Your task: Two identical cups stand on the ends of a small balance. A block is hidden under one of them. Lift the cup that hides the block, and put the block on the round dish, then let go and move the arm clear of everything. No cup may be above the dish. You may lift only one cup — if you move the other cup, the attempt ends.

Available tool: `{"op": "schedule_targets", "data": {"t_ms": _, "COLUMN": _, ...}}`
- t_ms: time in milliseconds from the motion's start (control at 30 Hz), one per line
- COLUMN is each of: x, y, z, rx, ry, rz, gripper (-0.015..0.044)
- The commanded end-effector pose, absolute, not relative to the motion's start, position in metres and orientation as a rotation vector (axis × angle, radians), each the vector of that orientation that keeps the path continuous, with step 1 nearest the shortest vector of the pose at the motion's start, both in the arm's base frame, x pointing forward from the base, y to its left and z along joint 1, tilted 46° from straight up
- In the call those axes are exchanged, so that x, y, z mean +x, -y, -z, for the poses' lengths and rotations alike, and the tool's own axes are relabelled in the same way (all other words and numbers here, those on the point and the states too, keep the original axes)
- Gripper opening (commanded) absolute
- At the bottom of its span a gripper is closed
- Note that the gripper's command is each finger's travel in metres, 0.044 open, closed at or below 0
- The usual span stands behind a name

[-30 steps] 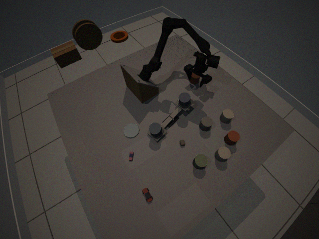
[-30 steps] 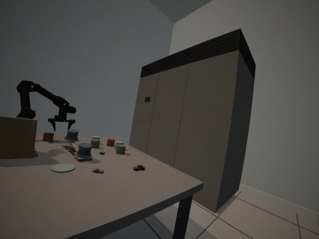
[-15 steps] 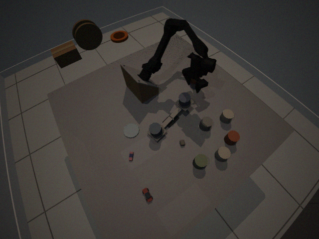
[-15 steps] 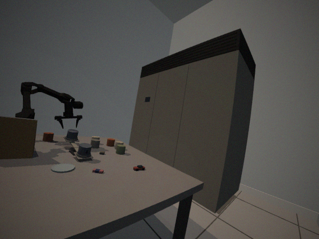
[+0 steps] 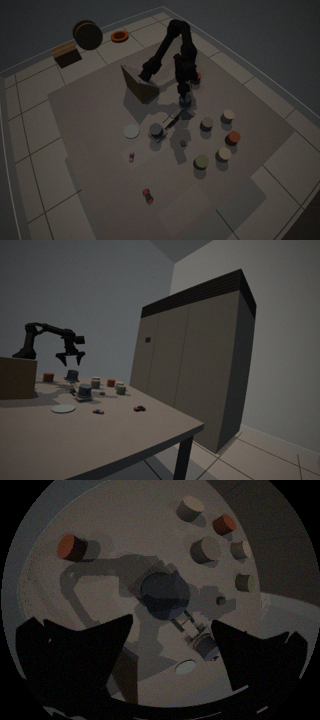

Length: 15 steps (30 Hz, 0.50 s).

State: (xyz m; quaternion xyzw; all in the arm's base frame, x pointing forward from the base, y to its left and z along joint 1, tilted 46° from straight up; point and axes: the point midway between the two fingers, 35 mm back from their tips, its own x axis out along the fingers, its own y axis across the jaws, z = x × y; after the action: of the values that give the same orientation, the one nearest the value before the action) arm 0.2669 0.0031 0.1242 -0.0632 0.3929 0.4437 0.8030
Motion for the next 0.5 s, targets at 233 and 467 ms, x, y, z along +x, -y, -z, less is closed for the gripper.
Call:
{"op": "schedule_targets", "data": {"t_ms": 233, "x": 0.244, "y": 0.047, "z": -0.100, "rx": 0.163, "ry": -0.849, "rz": -0.780, "gripper": 0.0440}}
{"op": "schedule_targets", "data": {"t_ms": 467, "x": 0.223, "y": 0.076, "z": -0.087, "rx": 0.361, "ry": -0.813, "rz": -0.649, "gripper": 0.0440}}
